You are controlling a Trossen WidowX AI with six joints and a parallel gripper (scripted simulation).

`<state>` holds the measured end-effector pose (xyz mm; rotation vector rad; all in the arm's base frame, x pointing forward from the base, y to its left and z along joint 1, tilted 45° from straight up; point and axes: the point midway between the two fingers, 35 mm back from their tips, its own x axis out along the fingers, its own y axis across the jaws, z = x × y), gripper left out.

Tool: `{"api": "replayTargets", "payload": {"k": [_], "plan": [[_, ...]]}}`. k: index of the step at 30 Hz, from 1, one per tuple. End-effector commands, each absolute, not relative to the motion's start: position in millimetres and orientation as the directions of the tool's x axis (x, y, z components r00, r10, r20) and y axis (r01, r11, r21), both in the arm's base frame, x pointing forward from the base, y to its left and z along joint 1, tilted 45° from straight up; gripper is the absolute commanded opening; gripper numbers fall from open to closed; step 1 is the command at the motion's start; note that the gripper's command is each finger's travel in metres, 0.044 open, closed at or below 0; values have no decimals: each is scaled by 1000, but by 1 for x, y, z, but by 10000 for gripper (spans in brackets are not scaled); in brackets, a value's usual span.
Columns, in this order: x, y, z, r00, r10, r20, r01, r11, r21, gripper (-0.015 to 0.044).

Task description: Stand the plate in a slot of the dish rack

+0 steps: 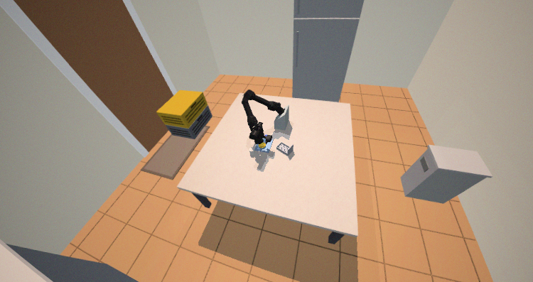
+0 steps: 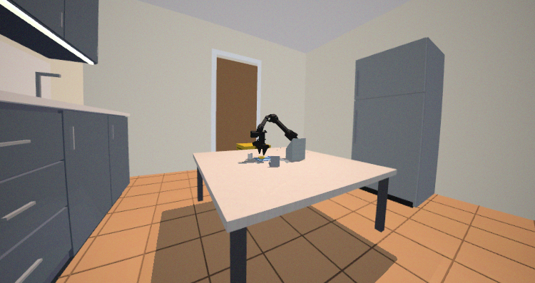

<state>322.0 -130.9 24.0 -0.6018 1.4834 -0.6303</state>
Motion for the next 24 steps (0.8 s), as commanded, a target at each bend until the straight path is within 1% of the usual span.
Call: {"api": "replayTargets", "payload": {"k": [1, 20, 22, 24], "plan": [[320, -136, 19, -14, -711, -703, 5, 703, -712, 400], [319, -156, 0, -14, -714, -700, 4, 700, -714, 400], [319, -156, 0, -14, -714, -700, 4, 700, -714, 359], [319, -156, 0, -14, -714, -700, 4, 700, -714, 359]]}}
